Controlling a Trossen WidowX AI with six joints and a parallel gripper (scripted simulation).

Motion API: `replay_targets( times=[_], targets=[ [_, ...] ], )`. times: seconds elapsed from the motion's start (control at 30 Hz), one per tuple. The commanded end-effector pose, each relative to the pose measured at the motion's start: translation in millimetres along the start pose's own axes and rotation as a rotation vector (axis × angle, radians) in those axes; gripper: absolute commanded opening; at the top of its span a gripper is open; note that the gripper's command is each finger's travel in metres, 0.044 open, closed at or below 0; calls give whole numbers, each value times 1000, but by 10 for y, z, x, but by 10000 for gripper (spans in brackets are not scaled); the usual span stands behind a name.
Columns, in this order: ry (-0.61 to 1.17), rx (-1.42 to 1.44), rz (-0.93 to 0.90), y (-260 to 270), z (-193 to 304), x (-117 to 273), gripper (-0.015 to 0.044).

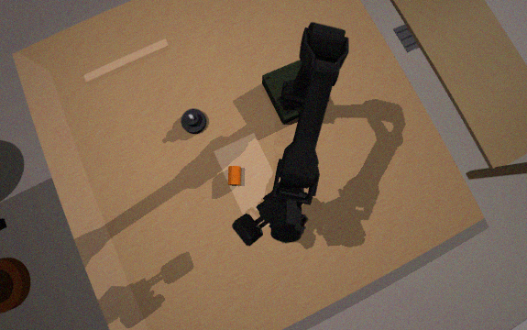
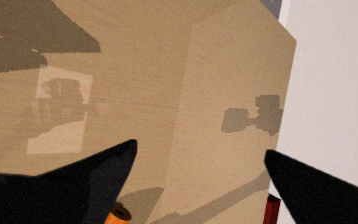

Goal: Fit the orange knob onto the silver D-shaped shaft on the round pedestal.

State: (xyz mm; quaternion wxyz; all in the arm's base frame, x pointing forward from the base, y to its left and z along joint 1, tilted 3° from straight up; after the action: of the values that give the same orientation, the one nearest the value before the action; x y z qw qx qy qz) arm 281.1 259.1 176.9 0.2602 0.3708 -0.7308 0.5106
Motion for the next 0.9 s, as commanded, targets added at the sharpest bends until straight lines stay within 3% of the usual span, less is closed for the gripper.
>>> replay_targets(
  times=[0.0,0.27,0.87],
  targets=[
    [192,-185,-171,-37,669,-263,440],
    [494,-627,-480,91,1750,-307,440],
    [499,-638,-487,245,1794,-508,440]
  ],
)
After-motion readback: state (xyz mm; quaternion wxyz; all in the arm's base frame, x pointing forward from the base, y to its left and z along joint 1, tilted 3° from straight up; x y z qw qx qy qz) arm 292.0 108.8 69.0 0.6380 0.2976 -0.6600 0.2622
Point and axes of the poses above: the point midway between the two fingers, 35 mm back from their tips, its own x axis back along the fingers, its own y axis across the jaws, z = x × y, the point moved 2 cm from there along x, back along the fingers, and after that the axes turned 11 degrees about -x, right-handed, at the moved point
